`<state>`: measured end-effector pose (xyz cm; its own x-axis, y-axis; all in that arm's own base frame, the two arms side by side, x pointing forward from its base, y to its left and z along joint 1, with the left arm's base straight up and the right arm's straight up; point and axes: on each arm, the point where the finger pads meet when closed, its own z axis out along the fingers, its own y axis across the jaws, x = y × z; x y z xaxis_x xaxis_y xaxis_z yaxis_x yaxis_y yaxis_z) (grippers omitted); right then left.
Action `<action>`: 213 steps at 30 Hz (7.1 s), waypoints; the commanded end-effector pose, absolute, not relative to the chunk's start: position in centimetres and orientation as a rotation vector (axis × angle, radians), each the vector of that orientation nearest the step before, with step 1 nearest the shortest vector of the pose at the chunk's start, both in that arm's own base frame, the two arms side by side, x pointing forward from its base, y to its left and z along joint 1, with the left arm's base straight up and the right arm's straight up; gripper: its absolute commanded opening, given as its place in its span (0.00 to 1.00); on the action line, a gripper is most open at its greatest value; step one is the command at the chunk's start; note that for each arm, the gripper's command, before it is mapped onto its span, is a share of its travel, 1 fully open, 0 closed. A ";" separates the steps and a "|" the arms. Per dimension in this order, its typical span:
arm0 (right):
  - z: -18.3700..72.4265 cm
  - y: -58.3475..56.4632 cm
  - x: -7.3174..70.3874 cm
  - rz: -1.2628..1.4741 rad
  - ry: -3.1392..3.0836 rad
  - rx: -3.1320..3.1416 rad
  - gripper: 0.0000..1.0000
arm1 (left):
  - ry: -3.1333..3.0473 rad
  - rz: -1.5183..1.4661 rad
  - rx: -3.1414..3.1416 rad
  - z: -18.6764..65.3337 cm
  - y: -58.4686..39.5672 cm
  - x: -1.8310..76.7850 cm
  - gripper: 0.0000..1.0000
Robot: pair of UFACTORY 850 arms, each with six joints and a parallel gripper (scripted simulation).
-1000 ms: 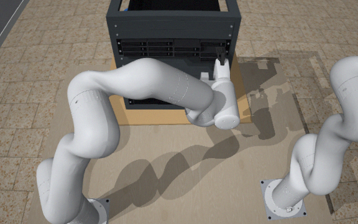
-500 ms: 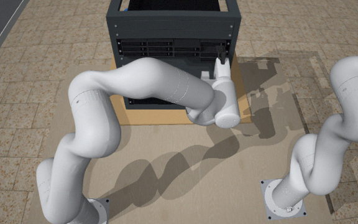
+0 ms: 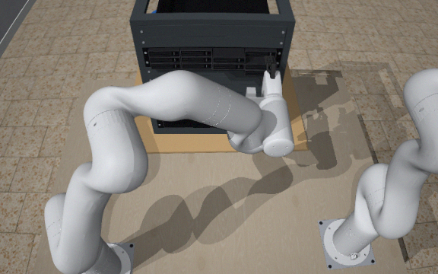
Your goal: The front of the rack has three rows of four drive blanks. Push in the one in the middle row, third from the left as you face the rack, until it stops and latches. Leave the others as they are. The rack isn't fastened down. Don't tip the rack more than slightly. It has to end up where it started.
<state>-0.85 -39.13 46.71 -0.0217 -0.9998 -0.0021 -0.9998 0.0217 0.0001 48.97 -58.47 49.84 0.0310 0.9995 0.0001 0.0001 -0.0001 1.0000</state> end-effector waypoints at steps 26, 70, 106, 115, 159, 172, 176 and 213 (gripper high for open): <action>46.8 -39.2 -0.8 0.000 2.245 -2.197 1.00 | 1.187 1.186 1.220 50.0 -58.5 49.0 1.00; 46.8 -39.2 -0.8 0.000 2.245 -2.197 1.00 | 1.187 1.186 1.220 49.8 -57.8 48.8 0.00; 46.8 -39.2 -0.8 0.000 2.245 -2.197 1.00 | 1.186 1.186 1.220 46.2 -46.0 46.2 0.00; 46.8 -39.2 -0.8 0.000 2.245 -2.197 1.00 | 1.186 1.186 1.220 46.2 -46.1 47.9 0.00; 46.8 -39.2 -0.8 0.000 2.245 -2.197 1.00 | 1.186 1.186 1.220 46.2 -46.2 52.7 0.00; 46.8 -39.2 -0.8 0.000 2.245 -2.197 1.00 | 1.186 1.186 1.220 46.2 -46.3 53.5 0.00; 46.8 -39.2 -0.8 0.000 2.245 -2.197 1.00 | 1.186 1.186 1.220 46.2 -46.3 53.6 0.00; 46.8 -39.2 -0.8 0.000 2.245 -2.197 1.00 | 1.186 1.187 1.220 46.2 -46.3 54.8 0.00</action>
<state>-0.85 -39.13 46.71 -0.0217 -0.9998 -0.0021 -0.9998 0.0217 0.0001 54.82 -46.30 46.01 0.0310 0.9995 0.0001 0.0001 -0.0001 1.0000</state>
